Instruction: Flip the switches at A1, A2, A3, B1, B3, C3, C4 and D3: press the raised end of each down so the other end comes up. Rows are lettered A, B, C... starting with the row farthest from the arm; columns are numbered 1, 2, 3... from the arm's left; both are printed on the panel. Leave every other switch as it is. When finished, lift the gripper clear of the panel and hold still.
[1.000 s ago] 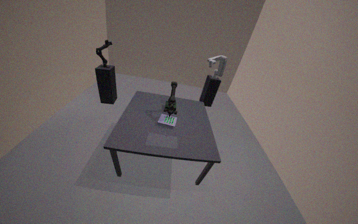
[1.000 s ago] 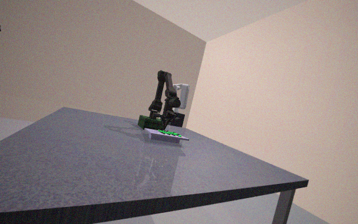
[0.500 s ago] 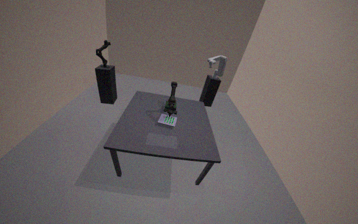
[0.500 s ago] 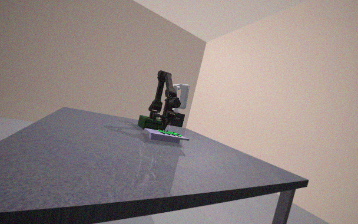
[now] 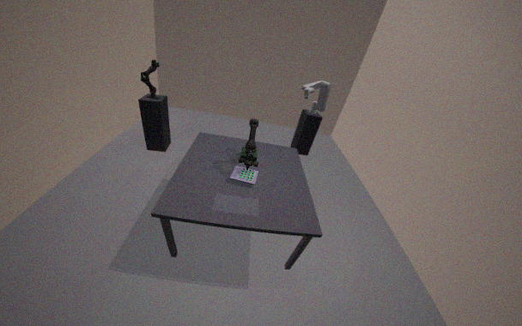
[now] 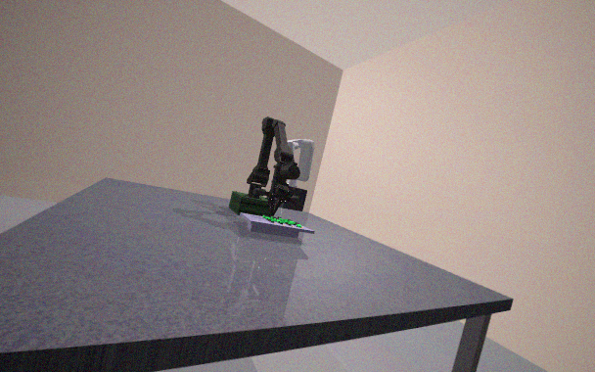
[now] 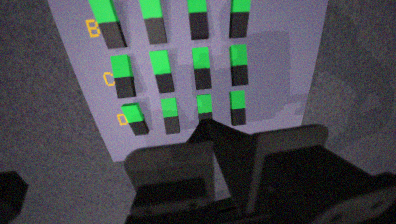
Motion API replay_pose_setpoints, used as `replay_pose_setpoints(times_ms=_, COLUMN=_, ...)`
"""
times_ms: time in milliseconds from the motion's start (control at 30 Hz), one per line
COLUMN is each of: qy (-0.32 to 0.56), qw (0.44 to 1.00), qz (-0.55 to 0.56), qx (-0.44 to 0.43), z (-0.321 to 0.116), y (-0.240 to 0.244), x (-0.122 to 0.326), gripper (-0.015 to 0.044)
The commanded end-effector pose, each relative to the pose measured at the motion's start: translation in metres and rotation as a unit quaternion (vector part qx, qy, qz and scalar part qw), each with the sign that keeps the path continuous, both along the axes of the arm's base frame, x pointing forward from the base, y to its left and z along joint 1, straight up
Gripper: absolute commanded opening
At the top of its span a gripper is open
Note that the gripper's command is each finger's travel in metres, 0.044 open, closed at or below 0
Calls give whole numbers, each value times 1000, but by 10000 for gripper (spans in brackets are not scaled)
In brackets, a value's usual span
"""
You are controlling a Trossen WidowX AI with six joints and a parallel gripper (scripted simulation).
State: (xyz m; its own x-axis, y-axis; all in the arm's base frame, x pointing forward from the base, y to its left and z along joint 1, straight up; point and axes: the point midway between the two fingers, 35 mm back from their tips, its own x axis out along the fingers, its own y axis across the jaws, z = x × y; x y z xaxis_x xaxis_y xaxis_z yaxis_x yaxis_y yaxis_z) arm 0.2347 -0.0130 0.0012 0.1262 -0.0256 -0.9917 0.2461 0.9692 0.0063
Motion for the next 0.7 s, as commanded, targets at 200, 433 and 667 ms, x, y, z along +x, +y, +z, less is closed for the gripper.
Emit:
replay_pose_setpoints(times_ms=200, qy=-1, qw=1000, qz=1, qx=-2, z=-1, y=-1, x=1, gripper=0)
replay_pose_setpoints(times_ms=433, qy=-1, qw=1000, qz=1, qx=-2, z=-2, y=-1, x=1, gripper=0)
replay_pose_setpoints(times_ms=667, qy=9, qw=1000, qz=0, qx=1, z=51, y=0, x=-2, gripper=0)
